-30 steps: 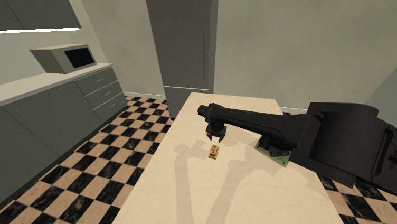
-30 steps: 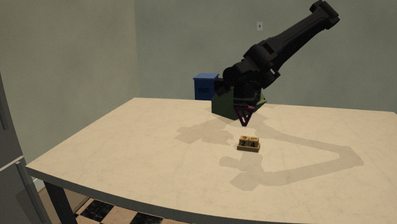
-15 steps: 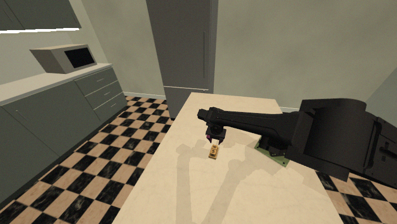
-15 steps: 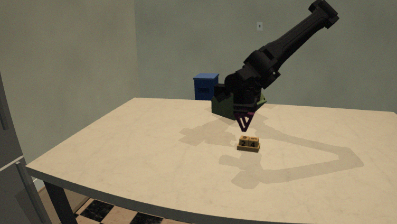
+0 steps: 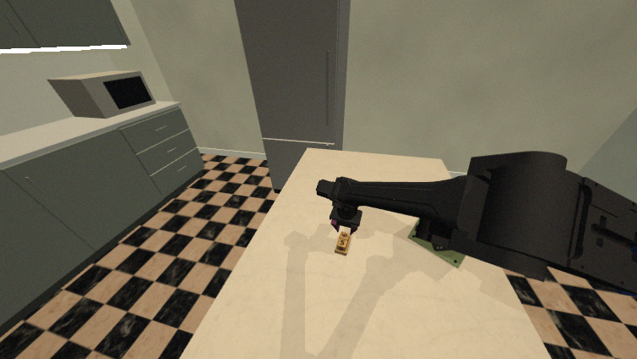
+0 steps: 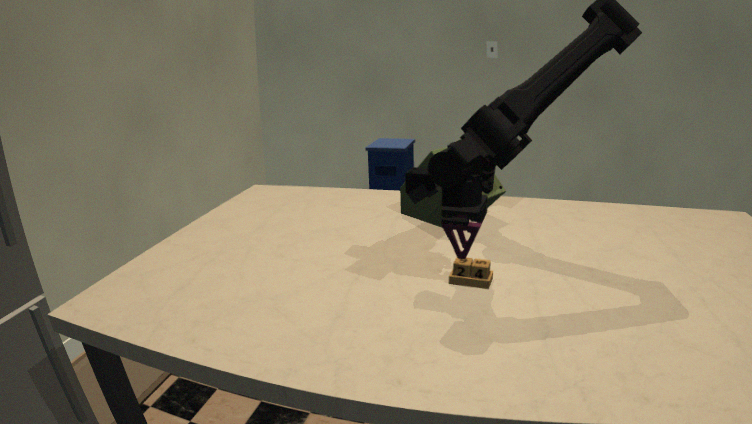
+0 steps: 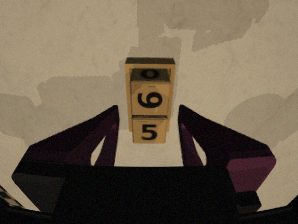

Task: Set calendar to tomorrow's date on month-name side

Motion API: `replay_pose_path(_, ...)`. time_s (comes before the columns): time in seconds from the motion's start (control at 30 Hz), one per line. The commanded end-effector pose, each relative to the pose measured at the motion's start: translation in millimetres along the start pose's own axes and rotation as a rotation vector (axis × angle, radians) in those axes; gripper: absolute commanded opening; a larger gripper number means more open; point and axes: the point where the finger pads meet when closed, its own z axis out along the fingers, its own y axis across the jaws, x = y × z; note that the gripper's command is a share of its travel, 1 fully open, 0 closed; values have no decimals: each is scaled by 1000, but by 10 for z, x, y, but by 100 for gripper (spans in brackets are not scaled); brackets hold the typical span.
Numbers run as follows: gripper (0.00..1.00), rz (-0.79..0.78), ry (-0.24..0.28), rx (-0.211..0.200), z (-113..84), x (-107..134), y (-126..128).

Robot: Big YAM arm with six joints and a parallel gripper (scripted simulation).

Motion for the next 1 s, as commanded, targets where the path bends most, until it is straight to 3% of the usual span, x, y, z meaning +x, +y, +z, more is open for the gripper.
replay_pose_path(0.0,47,17,-3,5,65,-11,-8)
replay_pose_path(0.97,47,23,-6,-3,77,-29,2)
